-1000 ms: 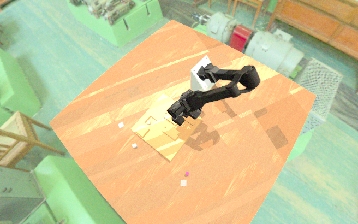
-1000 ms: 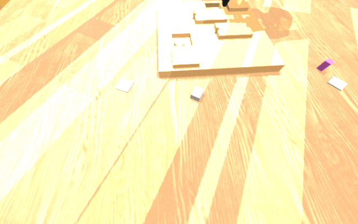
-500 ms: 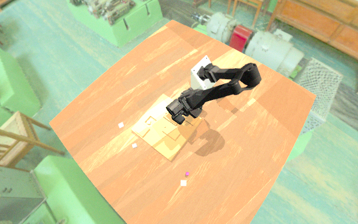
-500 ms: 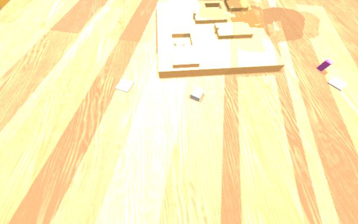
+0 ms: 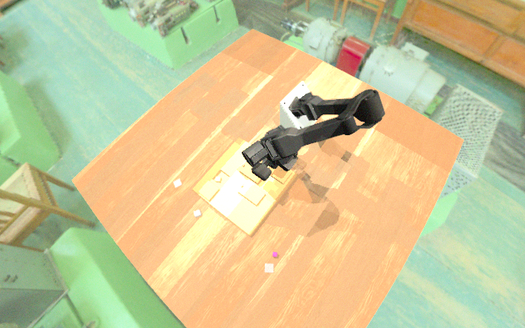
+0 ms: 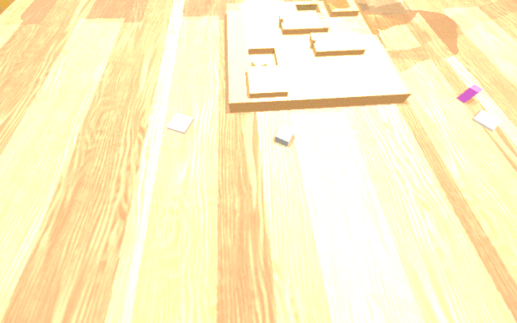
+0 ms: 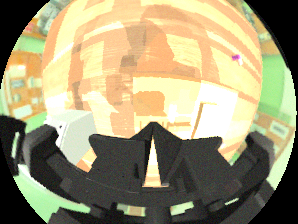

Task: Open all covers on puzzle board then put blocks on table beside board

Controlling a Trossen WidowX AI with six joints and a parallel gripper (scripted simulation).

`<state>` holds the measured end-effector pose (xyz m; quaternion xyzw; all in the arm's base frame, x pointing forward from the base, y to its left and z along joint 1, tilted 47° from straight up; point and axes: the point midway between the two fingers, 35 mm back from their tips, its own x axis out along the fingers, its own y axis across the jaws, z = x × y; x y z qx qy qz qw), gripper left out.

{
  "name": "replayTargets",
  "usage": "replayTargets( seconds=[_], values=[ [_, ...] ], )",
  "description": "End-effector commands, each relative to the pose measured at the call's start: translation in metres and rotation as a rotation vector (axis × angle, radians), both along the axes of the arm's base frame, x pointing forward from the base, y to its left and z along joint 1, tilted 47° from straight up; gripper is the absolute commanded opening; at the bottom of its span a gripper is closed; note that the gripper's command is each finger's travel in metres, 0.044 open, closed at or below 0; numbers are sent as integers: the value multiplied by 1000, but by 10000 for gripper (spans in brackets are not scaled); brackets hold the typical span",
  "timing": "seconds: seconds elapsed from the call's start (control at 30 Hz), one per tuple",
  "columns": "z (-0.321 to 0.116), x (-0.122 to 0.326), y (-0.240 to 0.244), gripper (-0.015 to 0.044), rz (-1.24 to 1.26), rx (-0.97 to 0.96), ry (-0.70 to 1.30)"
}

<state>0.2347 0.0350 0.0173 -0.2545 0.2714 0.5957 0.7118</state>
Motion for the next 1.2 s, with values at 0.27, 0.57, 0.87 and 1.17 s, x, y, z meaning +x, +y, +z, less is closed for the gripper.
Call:
replayTargets(
  seconds=[0.27,0.57,0.87,1.17],
  values=[
    [7,2,-7,0,0,3,-2],
    [6,47,-31,0,1,-1,-10],
    [-3,86,-54,0,3,-5,-17],
    [-3,87,-54,0,3,-5,-18]
  ],
)
